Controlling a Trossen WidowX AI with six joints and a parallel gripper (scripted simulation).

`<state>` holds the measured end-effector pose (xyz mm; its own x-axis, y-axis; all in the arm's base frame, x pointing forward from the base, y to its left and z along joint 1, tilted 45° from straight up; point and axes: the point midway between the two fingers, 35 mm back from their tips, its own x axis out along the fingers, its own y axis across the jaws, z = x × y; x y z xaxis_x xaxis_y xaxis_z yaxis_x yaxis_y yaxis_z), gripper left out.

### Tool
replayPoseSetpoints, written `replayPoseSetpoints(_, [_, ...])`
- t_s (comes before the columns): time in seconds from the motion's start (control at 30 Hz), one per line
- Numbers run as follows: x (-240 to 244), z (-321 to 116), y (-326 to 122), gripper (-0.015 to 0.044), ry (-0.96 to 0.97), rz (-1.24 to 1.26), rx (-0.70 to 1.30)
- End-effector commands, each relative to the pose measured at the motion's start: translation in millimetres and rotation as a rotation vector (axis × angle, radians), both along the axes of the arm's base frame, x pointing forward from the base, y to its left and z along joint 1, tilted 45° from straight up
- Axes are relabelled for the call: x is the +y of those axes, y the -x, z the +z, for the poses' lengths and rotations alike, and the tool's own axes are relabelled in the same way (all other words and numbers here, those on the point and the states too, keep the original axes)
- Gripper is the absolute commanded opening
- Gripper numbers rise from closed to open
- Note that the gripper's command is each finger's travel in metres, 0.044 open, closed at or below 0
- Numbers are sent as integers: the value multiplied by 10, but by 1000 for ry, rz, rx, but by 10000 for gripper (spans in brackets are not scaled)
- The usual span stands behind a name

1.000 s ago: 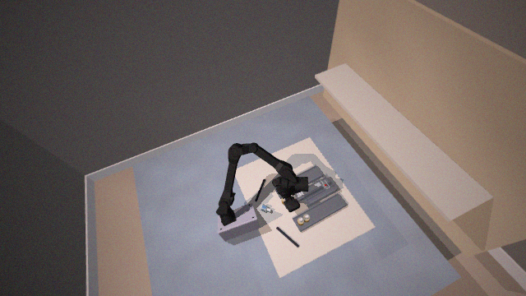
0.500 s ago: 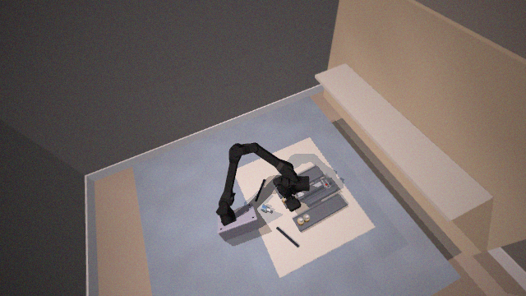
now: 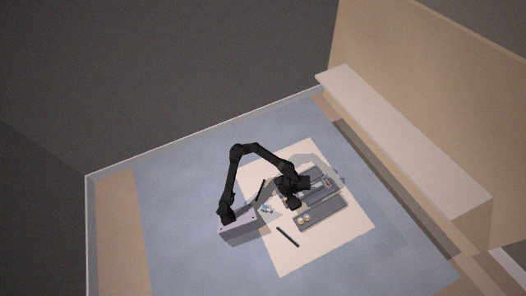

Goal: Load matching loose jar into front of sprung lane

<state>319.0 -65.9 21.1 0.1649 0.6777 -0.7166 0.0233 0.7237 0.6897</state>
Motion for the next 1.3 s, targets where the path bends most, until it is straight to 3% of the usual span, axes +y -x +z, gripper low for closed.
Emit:
replayPoseSetpoints(0.0, [-27, 57, -90, 0, -1, -9, -27])
replayPoseSetpoints(1.27, [-39, 44, -111, 0, 0, -9, -27])
